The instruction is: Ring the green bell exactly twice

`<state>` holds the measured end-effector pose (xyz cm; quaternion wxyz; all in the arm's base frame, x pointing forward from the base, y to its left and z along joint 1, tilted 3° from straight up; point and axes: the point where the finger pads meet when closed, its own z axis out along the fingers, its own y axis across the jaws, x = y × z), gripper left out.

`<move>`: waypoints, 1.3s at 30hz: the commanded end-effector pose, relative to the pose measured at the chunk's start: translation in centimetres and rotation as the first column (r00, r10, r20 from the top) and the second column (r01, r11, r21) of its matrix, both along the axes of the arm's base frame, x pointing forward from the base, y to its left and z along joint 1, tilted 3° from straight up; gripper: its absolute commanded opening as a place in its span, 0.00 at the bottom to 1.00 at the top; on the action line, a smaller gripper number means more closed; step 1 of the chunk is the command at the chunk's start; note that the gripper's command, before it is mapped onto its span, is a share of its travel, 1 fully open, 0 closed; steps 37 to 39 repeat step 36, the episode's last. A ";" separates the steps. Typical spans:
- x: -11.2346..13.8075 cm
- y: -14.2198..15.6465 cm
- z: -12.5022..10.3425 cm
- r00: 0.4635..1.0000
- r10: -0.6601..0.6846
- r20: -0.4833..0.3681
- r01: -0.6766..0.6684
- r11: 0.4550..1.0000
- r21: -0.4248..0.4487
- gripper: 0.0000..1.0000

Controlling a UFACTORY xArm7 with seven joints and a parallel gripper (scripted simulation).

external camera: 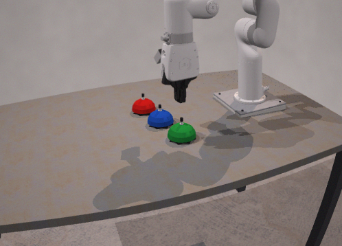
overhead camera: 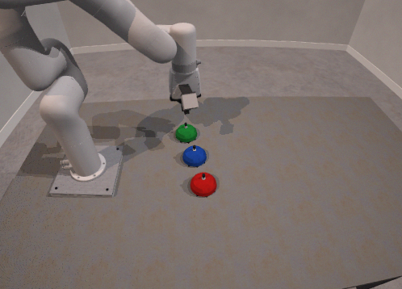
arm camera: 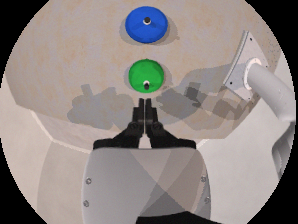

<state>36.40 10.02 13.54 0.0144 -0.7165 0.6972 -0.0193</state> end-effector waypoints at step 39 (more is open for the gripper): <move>0.1 0.0 1.2 1.000 0.000 0.003 0.000 1.000 0.001 0.00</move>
